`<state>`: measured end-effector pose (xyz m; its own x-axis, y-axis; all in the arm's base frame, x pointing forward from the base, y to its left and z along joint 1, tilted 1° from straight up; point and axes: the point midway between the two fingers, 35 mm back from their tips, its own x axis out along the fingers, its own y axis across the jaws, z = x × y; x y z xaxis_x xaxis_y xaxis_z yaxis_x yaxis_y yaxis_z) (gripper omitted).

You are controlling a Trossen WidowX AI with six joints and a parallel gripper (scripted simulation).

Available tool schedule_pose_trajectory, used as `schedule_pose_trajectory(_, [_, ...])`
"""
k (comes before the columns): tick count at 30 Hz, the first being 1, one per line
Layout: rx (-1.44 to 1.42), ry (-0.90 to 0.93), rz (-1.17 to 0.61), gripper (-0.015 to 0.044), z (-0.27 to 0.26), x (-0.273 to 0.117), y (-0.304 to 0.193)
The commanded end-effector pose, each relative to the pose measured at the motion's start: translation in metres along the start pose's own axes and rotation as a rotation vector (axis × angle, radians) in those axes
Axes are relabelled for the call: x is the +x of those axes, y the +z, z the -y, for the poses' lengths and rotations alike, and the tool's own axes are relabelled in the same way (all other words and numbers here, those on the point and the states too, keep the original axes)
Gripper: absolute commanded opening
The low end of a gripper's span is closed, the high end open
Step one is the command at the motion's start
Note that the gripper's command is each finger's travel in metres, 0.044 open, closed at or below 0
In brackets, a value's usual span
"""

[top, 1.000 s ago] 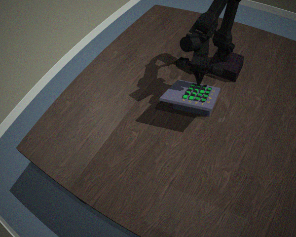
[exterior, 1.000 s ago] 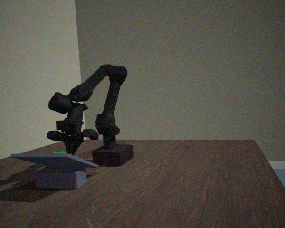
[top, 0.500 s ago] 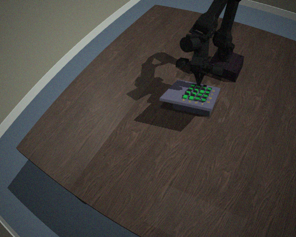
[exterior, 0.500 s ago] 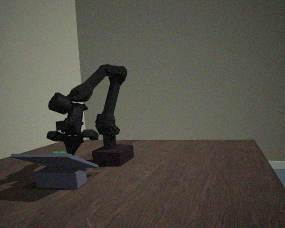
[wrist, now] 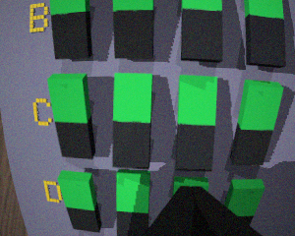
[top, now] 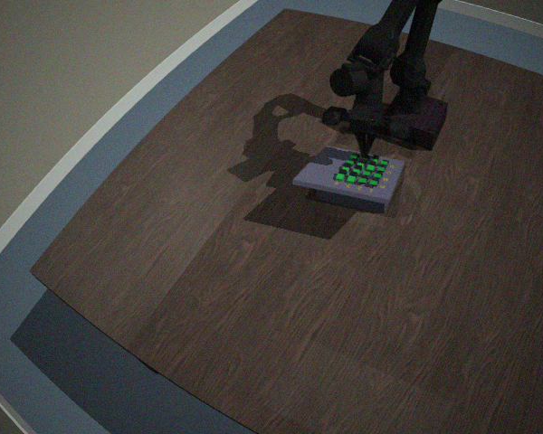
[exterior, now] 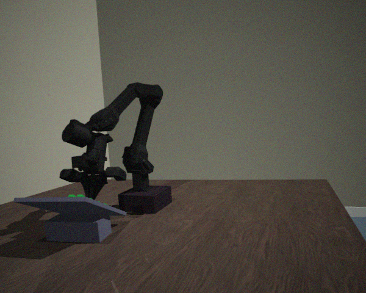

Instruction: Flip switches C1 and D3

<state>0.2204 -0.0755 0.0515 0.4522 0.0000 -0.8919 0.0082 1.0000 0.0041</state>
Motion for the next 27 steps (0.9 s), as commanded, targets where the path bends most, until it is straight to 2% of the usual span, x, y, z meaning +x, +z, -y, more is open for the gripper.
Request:
schedule_pose_trajectory(1, [0.007,-0.004,-0.006,0.0,0.0,0.001,-0.002])
schedule_pose_trajectory(19, [0.007,-0.004,-0.006,0.0,0.0,0.004,-0.002])
schedule_pose_trajectory(21, [0.001,0.0,0.002,0.0,0.001,-0.005,0.0])
schedule_pose_trajectory(25, [0.005,-0.004,0.015,0.0,0.001,-0.053,-0.003])
schedule_pose_trajectory(27, [0.006,-0.004,0.017,0.0,0.0,-0.062,-0.004])
